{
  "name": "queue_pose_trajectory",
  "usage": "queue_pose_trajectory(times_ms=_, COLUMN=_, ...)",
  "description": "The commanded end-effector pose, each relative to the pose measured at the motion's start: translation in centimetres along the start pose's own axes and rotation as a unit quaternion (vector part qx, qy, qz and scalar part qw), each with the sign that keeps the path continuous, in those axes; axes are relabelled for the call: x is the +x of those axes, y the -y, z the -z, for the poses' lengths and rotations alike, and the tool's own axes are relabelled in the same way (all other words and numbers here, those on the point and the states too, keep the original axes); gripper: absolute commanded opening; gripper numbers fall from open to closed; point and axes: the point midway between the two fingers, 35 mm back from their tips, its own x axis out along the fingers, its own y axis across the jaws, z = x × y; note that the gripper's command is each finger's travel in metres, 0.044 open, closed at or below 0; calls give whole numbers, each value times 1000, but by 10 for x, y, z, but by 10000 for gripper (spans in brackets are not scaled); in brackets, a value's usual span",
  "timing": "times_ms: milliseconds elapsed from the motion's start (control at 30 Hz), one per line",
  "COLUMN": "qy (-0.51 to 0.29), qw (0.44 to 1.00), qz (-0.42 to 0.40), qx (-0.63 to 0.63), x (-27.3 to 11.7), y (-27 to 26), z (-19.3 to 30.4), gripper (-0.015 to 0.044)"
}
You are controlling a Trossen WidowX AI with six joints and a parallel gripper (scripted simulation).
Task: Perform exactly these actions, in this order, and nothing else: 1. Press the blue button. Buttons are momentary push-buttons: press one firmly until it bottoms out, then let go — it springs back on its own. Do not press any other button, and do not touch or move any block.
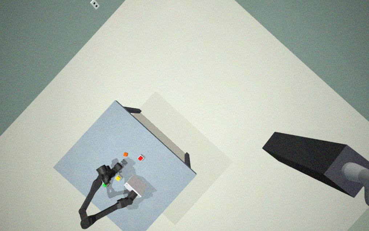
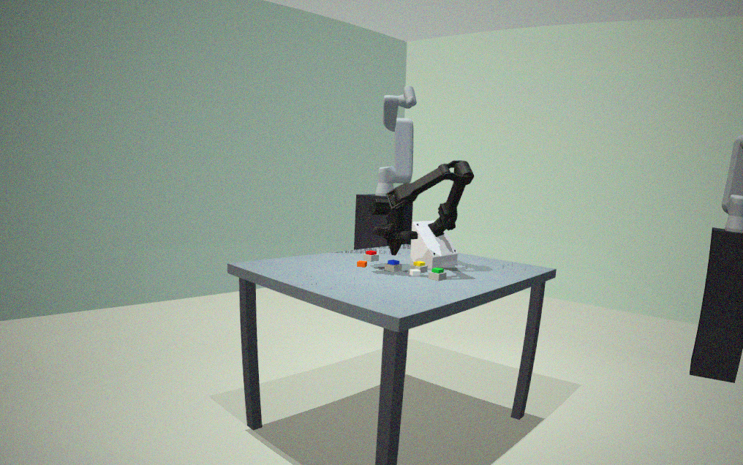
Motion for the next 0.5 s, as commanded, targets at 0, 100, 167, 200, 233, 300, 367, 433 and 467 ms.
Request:
queue_pose_trajectory(times_ms=0, qy=-3, qw=1000, qz=3, qx=-1, x=-7, y=-9, z=-2, gripper=99)
queue_pose_trajectory(times_ms=100, qy=-4, qw=1000, qz=9, qx=2, x=-17, y=-40, z=-7, gripper=178)
queue_pose_trajectory(times_ms=167, qy=-4, qw=1000, qz=13, qx=5, x=-26, y=-69, z=-9, gripper=230)
queue_pose_trajectory(times_ms=200, qy=-4, qw=1000, qz=15, qx=7, x=-31, y=-84, z=-8, gripper=256)
queue_pose_trajectory(times_ms=233, qy=-3, qw=1000, qz=16, qx=8, x=-35, y=-99, z=-7, gripper=283)
queue_pose_trajectory(times_ms=300, qy=-3, qw=1000, qz=17, qx=10, x=-43, y=-125, z=-2, gripper=335)
queue_pose_trajectory(times_ms=367, qy=-2, qw=1000, qz=11, qx=6, x=-51, y=-154, z=6, gripper=387)
queue_pose_trajectory(times_ms=433, qy=-2, qw=1000, qz=4, qx=1, x=-59, y=-180, z=16, gripper=400)
queue_pose_trajectory(times_ms=467, qy=-3, qw=1000, qz=2, qx=0, x=-62, y=-189, z=20, gripper=400)
